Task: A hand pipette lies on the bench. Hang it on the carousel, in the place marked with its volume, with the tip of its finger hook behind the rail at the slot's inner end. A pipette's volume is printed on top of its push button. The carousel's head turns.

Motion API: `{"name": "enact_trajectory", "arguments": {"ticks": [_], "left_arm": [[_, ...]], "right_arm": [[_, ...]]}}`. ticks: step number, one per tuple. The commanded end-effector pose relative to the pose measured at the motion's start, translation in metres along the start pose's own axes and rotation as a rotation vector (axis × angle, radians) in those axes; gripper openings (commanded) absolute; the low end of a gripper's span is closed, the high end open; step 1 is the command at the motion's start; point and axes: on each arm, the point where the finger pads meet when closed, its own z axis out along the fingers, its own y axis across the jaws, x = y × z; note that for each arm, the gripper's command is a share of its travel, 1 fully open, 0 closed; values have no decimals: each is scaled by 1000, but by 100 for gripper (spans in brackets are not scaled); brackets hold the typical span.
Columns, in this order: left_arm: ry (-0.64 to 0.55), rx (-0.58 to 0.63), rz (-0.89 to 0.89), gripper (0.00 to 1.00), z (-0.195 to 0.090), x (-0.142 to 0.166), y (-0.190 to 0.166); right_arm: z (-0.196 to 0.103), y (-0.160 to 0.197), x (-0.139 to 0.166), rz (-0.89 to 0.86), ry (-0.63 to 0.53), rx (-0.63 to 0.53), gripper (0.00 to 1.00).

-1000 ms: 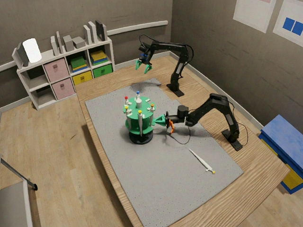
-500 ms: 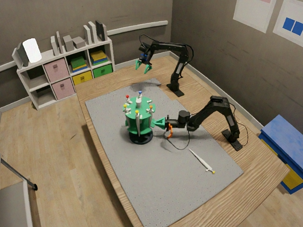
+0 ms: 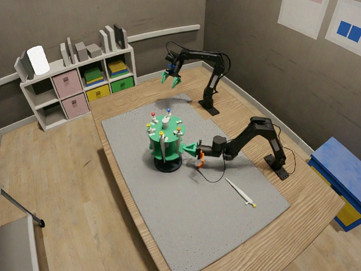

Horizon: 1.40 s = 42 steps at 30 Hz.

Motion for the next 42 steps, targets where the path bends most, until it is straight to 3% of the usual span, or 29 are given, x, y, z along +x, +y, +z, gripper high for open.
{"name": "enact_trajectory", "arguments": {"ticks": [1,3,4,10,42], "left_arm": [[5,24,5,0,3,-3,-12],[5,24,5,0,3,-3,-12],[3,26,11,49,6,-8,-14],[7,61,16,49,6,-4,-27],[6,61,16,49,6,-4,-27]], "right_arm": [[-1,-4,-5,-8,-23,-2,100],[-1,-4,-5,-8,-23,-2,100],[-1,-4,-5,-8,-23,-2,100],[-1,-4,-5,-8,-23,-2,100],[-1,-4,-5,-8,-23,-2,100]]}}
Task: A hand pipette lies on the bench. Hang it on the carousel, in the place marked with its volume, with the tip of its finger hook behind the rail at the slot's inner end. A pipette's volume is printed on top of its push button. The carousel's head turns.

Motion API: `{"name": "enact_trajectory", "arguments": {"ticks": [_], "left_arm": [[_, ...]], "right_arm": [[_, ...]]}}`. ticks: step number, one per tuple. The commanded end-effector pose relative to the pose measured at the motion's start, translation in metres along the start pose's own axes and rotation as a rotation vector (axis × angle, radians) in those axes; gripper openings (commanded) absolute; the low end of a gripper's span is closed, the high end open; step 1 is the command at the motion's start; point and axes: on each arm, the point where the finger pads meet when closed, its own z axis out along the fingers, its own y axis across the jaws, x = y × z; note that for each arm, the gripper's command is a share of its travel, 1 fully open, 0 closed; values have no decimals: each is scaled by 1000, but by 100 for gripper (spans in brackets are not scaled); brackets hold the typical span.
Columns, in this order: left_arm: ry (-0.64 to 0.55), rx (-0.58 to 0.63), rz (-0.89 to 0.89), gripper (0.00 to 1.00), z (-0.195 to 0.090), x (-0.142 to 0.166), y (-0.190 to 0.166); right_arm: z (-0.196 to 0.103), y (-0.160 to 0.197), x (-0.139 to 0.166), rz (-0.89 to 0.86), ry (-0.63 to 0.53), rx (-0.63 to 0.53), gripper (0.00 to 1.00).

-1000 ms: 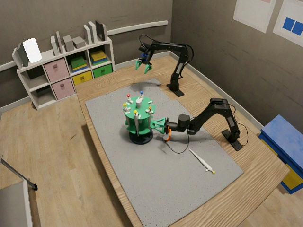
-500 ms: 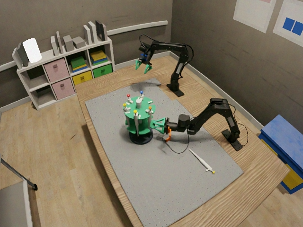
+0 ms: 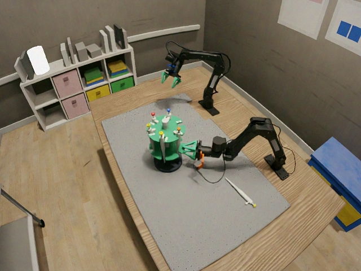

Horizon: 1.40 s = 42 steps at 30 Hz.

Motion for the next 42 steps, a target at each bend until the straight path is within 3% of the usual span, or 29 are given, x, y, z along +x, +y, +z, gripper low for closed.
{"name": "enact_trajectory", "arguments": {"ticks": [1,13,42], "left_arm": [[2,74,18,49,6,-2,-31],[2,74,18,49,6,-2,-31],[-1,45,14,49,-72,-3,-17]], "right_arm": [[-1,-4,-5,-8,-23,-2,100],[-1,-4,-5,-8,-23,-2,100],[-1,-4,-5,-8,-23,-2,100]]}}
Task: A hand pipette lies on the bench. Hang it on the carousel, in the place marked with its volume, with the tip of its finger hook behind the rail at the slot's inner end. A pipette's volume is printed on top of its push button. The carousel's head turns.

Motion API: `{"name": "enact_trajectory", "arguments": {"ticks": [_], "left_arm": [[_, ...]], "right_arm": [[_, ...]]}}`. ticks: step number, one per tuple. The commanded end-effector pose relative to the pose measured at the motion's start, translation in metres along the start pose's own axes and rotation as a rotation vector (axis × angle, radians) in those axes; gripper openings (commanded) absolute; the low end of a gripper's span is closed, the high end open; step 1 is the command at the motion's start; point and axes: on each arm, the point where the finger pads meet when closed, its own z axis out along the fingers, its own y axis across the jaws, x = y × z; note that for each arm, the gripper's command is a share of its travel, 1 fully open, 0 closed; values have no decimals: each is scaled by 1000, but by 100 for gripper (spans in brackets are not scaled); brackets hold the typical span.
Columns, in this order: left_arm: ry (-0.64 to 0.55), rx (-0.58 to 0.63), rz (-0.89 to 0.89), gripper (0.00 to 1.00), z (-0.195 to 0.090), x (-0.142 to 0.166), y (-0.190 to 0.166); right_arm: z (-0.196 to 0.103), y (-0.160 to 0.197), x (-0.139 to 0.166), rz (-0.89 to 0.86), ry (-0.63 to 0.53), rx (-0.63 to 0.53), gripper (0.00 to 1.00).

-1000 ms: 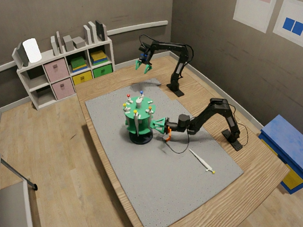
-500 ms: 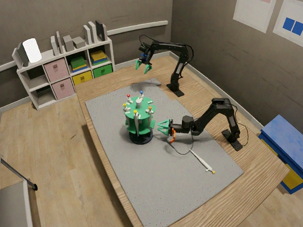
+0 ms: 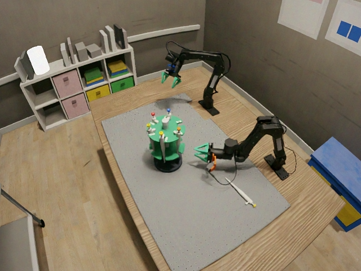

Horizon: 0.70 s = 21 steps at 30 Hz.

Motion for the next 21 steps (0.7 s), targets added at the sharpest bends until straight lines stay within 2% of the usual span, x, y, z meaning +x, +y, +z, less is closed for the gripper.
{"name": "enact_trajectory", "arguments": {"ticks": [1,5,7,8,11,12,14,15,18,21], "left_arm": [[0,73,20,49,-8,-3,-27],[0,72,20,49,-18,-3,-26],[-3,72,20,49,-18,-3,-26],[-2,114,28,49,-11,-3,-44],[1,114,28,49,-11,-2,-44],[1,63,13,49,-13,0,-23],[1,63,13,49,-13,0,-23],[7,28,48,100,-24,-6,-21],[15,9,78,100,-30,-10,-23],[37,-48,169,100,-49,-20,-26]], "right_arm": [[-1,-4,-5,-8,-23,-2,100],[-1,-4,-5,-8,-23,-2,100],[-1,-4,-5,-8,-23,-2,100],[-1,-4,-5,-8,-23,-2,100],[-1,-4,-5,-8,-23,-2,100],[-1,-4,-5,-8,-23,-2,100],[-1,-4,-5,-8,-23,-2,100],[-1,-4,-5,-8,-23,-2,100],[-1,-4,-5,-8,-23,-2,100],[-1,-4,-5,-8,-23,-2,100]]}}
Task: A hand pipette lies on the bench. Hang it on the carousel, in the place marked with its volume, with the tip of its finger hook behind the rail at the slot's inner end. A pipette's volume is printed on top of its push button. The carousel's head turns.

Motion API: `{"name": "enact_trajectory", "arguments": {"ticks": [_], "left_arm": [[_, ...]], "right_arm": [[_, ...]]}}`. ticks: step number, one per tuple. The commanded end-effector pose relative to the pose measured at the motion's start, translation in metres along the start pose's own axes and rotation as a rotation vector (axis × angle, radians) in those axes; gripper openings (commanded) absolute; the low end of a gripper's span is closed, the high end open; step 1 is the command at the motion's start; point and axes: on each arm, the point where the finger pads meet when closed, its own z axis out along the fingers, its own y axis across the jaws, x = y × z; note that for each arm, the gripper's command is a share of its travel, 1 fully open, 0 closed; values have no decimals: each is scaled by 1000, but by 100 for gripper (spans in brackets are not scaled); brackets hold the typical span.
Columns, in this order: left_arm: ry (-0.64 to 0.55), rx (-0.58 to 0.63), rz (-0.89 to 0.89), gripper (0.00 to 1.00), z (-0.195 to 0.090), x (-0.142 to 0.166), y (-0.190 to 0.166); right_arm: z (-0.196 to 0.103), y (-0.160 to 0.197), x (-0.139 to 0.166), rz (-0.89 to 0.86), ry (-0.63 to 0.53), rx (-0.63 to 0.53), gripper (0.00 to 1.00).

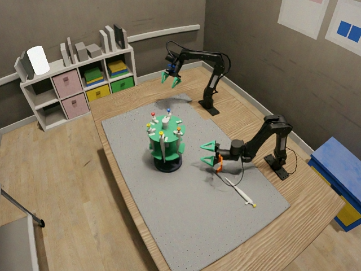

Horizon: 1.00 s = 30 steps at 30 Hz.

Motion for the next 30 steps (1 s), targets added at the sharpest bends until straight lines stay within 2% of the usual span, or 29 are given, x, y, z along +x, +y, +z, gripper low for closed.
{"name": "enact_trajectory", "arguments": {"ticks": [1,3,12,14,22,30], "left_arm": [[36,-41,136,100,-22,-12,-17],[43,-40,212,100,-28,-23,-37],[97,-202,481,100,-85,-55,-47],[97,-202,481,100,-85,-55,-47],[153,-362,729,100,-136,-84,-55],[185,-504,893,100,-178,-114,-48]], "right_arm": [[-1,-4,-5,-8,-23,-2,100],[-1,-4,-5,-8,-23,-2,100],[-1,-4,-5,-8,-23,-2,100],[-1,-4,-5,-8,-23,-2,100],[-1,-4,-5,-8,-23,-2,100],[-1,-4,-5,-8,-23,-2,100]]}}
